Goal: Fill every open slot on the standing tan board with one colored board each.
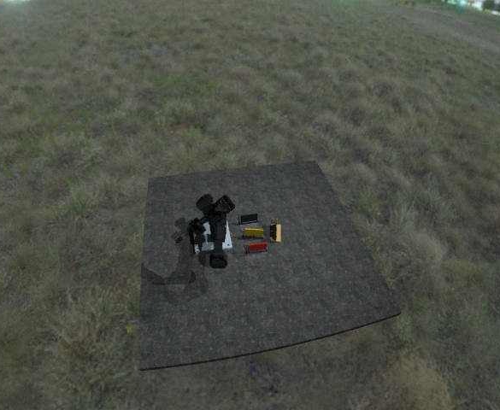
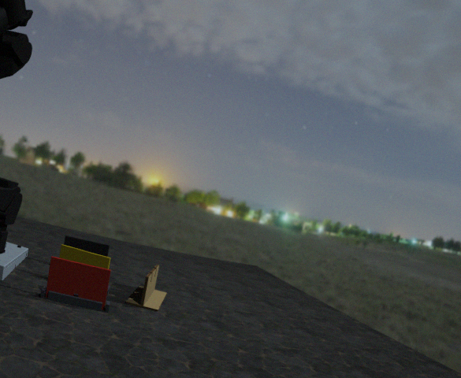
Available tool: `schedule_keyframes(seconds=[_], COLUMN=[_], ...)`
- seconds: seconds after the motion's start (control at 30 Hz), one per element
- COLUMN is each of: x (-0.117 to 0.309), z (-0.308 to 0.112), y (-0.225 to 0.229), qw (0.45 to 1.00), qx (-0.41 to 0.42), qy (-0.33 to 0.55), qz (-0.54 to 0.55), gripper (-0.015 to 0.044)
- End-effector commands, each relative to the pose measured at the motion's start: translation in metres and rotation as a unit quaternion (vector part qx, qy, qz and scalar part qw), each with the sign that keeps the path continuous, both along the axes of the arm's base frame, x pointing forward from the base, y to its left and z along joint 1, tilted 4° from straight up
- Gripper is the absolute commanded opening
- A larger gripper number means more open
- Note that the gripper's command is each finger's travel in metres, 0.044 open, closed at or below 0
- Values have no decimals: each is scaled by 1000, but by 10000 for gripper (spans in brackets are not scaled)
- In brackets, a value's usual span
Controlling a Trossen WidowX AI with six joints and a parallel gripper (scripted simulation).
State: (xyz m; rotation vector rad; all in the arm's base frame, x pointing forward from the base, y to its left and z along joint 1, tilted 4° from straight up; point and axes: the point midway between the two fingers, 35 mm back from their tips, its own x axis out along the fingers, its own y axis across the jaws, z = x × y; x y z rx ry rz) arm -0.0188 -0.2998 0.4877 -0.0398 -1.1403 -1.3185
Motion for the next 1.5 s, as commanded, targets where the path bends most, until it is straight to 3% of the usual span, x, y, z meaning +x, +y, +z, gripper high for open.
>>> schedule_keyframes(seconds=[0.0, 0.23, 0.4, 0.63, 0.87, 1.37, 1.47], x=[-1, -37, -43, -26, 4, 108, 147], z=[2, 65, 90, 116, 122, 85, 63], y=[2, 83, 135, 241, 302, 406, 424], qw=[1000, 983, 961, 898, 850, 717, 667], qx=[-5, -182, -275, -440, -516, -624, -636], qy=[-2, -38, -34, 20, 100, 296, 368], qz=[-1, -12, -7, 19, 20, 94, 125], gripper=[374, 190, 188, 188, 188, 188, 188])
